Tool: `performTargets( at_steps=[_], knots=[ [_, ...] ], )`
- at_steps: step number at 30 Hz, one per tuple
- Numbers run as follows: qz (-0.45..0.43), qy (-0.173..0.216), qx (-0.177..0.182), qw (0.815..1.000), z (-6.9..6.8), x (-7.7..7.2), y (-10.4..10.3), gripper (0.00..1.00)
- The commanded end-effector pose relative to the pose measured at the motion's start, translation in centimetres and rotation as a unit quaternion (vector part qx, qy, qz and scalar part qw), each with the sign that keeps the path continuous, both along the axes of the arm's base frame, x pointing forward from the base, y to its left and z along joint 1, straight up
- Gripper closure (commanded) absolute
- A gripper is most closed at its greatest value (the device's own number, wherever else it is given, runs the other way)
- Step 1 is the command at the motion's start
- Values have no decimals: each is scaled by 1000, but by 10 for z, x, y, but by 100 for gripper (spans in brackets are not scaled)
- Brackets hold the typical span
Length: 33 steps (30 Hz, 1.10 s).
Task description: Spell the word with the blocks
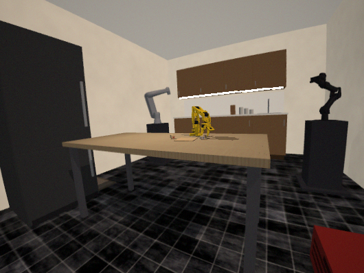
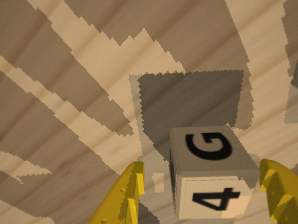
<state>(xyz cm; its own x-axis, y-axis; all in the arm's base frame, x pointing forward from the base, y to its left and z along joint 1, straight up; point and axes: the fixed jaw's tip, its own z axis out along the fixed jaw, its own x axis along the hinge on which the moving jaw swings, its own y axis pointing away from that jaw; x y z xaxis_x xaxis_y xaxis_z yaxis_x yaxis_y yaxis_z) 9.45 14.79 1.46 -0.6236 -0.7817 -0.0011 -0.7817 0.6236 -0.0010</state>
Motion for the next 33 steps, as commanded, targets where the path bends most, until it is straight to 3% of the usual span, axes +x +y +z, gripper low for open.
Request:
performTargets(
  at_steps=[1,15,33],
  knots=[
    [0,-15,22,1000,7,5,6,73],
    [0,-16,21,1000,7,10,2,83],
    [0,-16,21,1000,7,12,0,87]
  ],
)
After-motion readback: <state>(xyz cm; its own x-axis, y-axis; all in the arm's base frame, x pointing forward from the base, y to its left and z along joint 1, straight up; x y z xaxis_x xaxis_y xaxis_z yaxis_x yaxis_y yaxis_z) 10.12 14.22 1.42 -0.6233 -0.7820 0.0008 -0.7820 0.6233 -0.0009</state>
